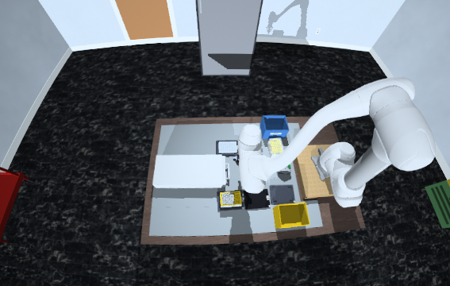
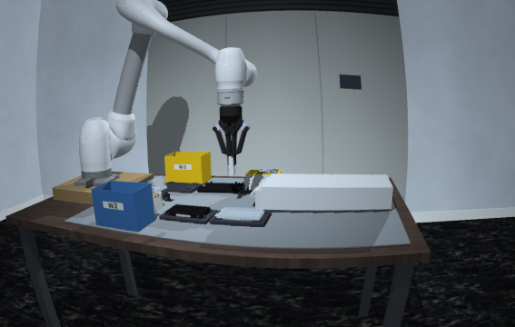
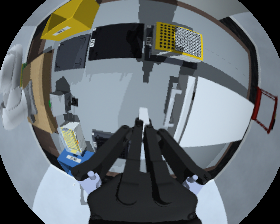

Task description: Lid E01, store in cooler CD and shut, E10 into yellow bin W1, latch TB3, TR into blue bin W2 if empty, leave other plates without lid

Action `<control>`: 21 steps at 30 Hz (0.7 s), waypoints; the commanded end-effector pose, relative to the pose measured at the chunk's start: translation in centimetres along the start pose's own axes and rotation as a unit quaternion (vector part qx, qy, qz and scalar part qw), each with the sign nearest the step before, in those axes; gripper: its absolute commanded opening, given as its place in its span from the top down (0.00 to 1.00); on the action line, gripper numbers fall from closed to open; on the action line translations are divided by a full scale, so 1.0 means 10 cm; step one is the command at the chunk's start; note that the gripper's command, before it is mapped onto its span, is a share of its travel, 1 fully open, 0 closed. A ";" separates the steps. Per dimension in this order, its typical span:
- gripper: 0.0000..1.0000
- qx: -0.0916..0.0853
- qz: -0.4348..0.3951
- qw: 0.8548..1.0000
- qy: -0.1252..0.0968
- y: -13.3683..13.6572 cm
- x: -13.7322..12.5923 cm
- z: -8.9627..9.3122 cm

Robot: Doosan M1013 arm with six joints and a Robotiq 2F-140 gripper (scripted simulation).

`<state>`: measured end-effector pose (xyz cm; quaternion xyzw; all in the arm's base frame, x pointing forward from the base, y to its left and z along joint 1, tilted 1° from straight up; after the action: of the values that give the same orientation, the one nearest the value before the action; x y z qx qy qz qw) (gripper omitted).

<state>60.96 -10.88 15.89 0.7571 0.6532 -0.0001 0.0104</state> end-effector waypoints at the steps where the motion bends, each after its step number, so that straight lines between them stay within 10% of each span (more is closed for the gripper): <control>1: 1.00 0.000 0.000 1.000 0.000 0.00 0.00 -0.04; 21: 1.00 0.000 0.000 1.000 0.000 0.00 0.00 -0.19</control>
<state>60.94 -10.85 17.77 0.7571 0.6532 -0.0001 0.0103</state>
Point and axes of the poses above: the point where the finger pads meet when closed, its own z axis out along the fingers, its own y axis across the jaws, x = y × z, the point moved 7 cm from there along -z, back along the fingers, and after that the axes turned 3 degrees about -z, right-handed, at the moved point
